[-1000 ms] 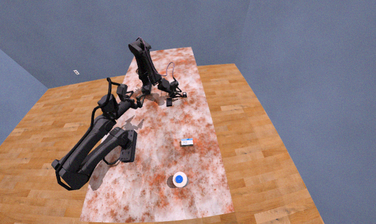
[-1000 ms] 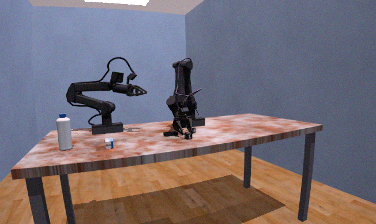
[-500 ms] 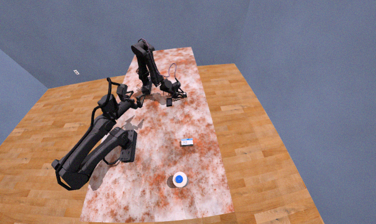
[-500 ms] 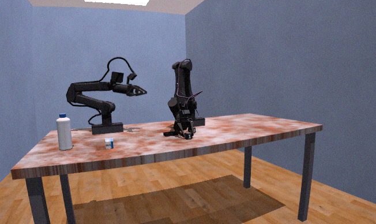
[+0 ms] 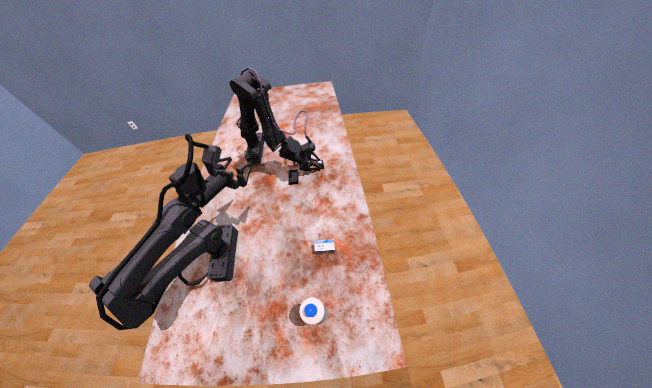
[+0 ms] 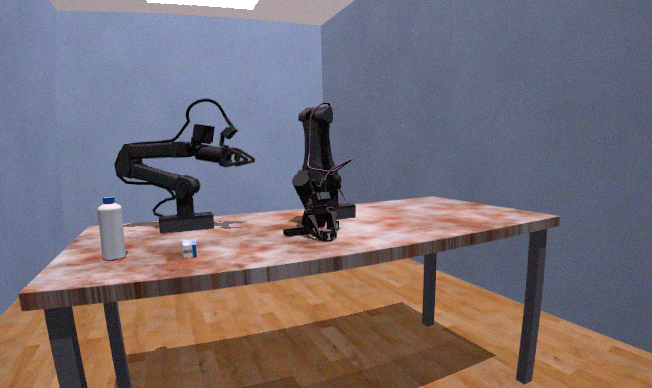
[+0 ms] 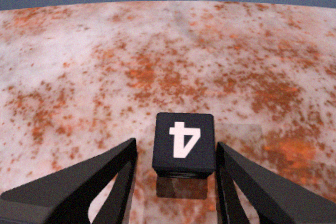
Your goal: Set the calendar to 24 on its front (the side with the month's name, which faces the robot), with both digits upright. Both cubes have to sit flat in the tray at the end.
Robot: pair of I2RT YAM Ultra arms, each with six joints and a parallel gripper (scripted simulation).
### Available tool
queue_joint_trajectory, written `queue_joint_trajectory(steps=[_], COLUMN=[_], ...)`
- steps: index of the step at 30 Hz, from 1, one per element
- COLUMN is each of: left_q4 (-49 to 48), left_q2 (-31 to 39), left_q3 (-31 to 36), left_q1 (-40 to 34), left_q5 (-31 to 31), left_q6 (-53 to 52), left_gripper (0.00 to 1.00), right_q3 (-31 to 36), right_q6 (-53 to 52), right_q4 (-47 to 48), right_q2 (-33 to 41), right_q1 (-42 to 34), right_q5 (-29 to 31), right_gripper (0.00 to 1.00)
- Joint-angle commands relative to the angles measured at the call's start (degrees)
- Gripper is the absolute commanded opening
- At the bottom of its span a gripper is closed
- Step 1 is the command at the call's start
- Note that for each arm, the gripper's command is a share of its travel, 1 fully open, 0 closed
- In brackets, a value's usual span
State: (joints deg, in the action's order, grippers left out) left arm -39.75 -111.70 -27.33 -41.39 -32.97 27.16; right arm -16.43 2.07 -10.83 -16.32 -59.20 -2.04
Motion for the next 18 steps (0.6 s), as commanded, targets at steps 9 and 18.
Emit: queue_joint_trajectory(steps=[9,18], left_q4=[-1.8,-2.0], left_q2=[1.0,1.3], left_q3=[-0.7,-0.3], left_q1=[0.1,0.0], left_q5=[-0.2,-0.7], left_q6=[0.0,0.1], left_gripper=[0.40,0.29], right_q3=[0.8,0.8], right_q6=[0.4,0.4], right_q4=[0.5,0.5], right_q2=[1.3,1.3], right_q1=[0.6,0.6], right_q5=[-0.7,-0.7], right_gripper=[1.00,1.00])
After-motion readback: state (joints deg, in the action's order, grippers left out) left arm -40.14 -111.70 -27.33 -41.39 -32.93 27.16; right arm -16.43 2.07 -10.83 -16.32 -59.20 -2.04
